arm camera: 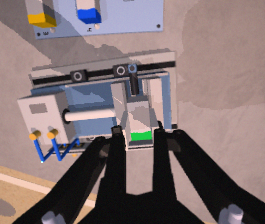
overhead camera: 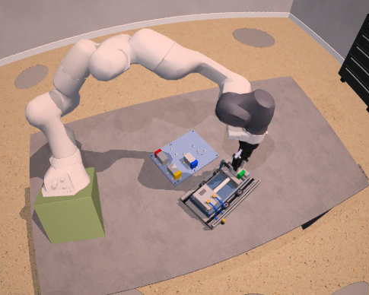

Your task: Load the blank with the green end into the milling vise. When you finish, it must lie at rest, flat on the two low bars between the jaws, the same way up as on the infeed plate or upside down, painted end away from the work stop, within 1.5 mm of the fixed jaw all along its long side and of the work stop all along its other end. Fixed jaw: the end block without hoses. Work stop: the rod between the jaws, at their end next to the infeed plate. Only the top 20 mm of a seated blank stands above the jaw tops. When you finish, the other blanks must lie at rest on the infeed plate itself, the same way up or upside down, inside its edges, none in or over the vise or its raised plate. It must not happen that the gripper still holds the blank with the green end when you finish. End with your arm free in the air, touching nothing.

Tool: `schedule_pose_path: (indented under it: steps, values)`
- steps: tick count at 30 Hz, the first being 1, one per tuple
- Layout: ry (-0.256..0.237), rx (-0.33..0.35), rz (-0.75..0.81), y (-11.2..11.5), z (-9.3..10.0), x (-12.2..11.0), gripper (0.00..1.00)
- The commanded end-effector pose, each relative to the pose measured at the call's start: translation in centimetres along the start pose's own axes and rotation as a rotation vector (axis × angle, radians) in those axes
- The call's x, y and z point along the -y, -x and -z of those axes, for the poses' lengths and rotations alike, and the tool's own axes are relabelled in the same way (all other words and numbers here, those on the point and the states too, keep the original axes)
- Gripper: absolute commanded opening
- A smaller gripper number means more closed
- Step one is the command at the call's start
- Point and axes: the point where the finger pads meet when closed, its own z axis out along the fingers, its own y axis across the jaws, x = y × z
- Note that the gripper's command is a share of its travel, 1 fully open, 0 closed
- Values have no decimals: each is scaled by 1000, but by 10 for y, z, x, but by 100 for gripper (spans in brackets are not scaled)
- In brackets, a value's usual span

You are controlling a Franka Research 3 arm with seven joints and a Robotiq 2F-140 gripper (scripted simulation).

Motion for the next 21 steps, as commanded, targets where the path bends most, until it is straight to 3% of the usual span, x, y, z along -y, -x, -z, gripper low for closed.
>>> schedule_pose_path:
  steps: [1, 21]
  values:
    - [1, 5, -1, 3, 4, 1, 0]
    - [1, 5, -1, -4, 0, -1, 0]
